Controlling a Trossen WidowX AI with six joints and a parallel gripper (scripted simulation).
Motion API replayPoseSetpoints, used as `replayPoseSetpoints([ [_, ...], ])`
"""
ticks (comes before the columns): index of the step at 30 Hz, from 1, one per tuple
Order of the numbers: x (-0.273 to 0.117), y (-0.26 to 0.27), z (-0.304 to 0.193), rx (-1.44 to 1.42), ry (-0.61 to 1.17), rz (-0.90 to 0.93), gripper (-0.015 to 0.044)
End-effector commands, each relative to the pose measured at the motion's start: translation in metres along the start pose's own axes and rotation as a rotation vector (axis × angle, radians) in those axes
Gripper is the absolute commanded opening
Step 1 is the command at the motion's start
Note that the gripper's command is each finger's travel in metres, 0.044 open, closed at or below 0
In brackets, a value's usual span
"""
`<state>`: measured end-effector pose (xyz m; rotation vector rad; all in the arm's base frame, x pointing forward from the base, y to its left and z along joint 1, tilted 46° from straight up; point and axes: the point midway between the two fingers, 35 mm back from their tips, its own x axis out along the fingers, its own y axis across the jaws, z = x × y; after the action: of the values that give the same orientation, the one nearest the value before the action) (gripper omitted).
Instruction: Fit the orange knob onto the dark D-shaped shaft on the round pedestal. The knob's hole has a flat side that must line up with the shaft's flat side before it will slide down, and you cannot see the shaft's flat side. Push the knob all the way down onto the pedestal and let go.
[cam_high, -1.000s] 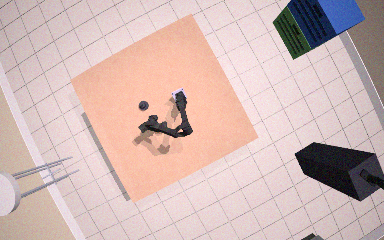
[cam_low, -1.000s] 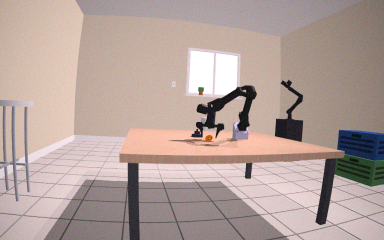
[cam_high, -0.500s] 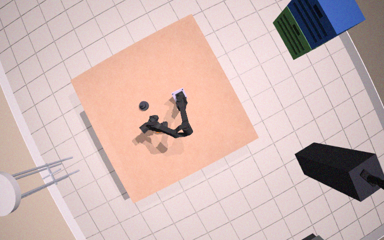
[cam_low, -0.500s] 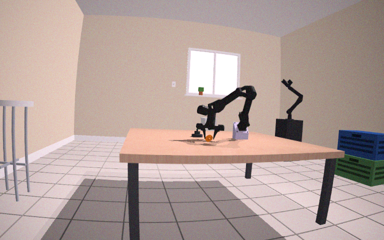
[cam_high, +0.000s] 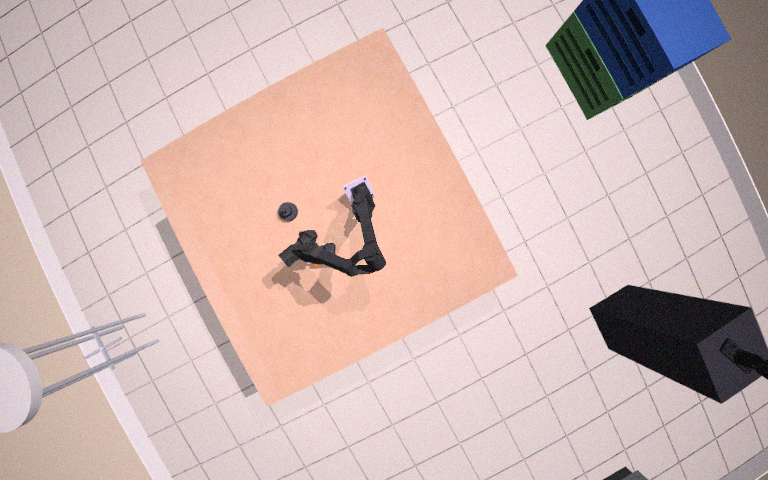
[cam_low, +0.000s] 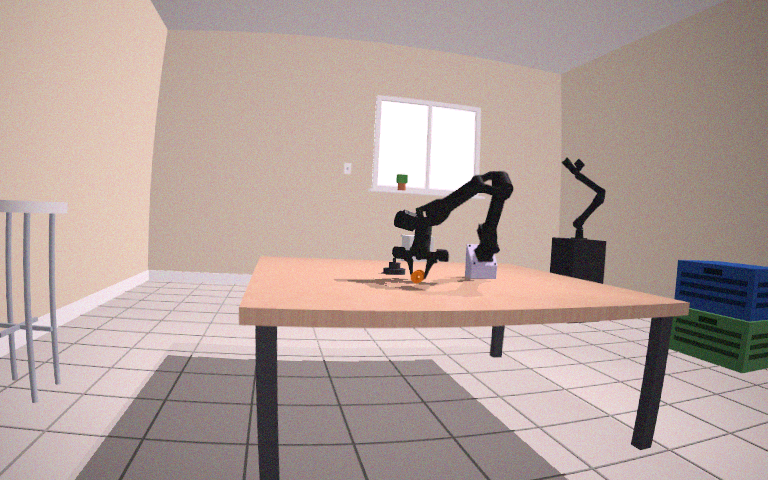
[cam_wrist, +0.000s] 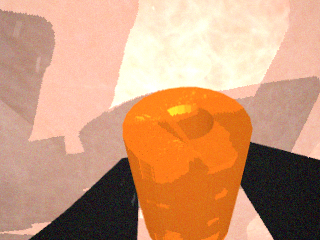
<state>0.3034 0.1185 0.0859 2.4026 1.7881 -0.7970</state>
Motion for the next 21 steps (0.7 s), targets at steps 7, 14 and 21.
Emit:
replayPoseSetpoints([
  [7, -0.001, 0.000, -0.003, 0.001, -0.049, 0.000, 0.0181],
  [14, -0.004, 0.000, -0.010, -0.001, -0.165, 0.000, 0.0181],
  [21, -0.005, 0.000, -0.016, -0.001, -0.264, 0.000, 0.0181],
])
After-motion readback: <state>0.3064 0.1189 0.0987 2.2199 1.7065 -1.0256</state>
